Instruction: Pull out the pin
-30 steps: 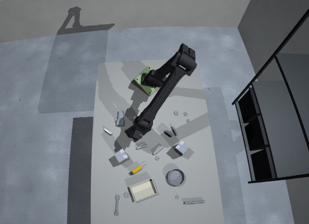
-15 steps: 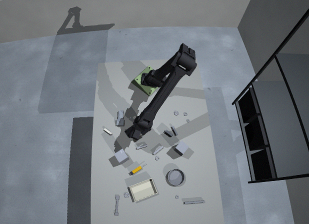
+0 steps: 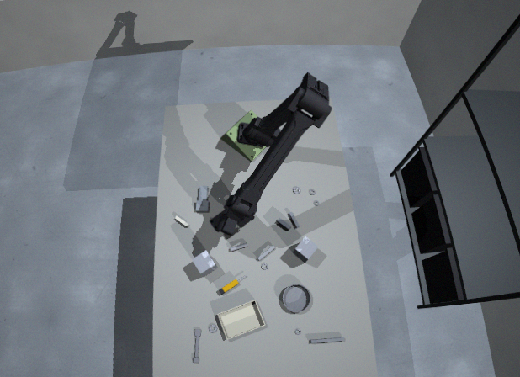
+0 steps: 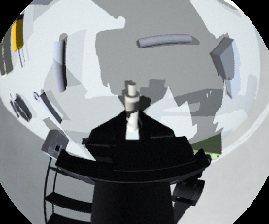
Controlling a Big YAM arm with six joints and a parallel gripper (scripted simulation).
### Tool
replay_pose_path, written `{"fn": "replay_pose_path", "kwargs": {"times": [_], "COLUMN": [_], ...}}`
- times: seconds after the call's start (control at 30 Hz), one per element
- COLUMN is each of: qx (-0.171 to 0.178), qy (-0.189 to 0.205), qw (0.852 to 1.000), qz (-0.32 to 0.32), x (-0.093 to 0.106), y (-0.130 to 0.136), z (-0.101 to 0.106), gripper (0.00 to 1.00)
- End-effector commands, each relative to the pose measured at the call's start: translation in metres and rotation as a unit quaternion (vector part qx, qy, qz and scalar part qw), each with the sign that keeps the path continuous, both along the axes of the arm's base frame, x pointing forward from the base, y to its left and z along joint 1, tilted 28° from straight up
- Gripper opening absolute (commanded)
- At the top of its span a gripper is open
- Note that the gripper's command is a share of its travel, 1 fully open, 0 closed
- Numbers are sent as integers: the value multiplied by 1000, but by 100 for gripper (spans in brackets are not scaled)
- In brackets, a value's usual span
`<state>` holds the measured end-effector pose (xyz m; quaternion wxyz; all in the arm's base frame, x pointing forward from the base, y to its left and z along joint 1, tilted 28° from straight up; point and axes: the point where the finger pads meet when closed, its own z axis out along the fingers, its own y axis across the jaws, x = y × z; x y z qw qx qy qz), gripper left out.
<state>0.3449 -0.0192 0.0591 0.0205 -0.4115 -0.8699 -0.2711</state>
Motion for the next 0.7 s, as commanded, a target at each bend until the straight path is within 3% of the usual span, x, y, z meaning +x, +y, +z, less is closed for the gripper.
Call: {"fn": "replay_pose_path", "kwargs": {"times": [0.0, 0.67], "qx": [10, 13], "qy": [18, 20], "qw": [1000, 1000], "qz": [11, 15], "x": [-8, -9], "y": [15, 18], "z": [-27, -31], "gripper": [0, 0]}}
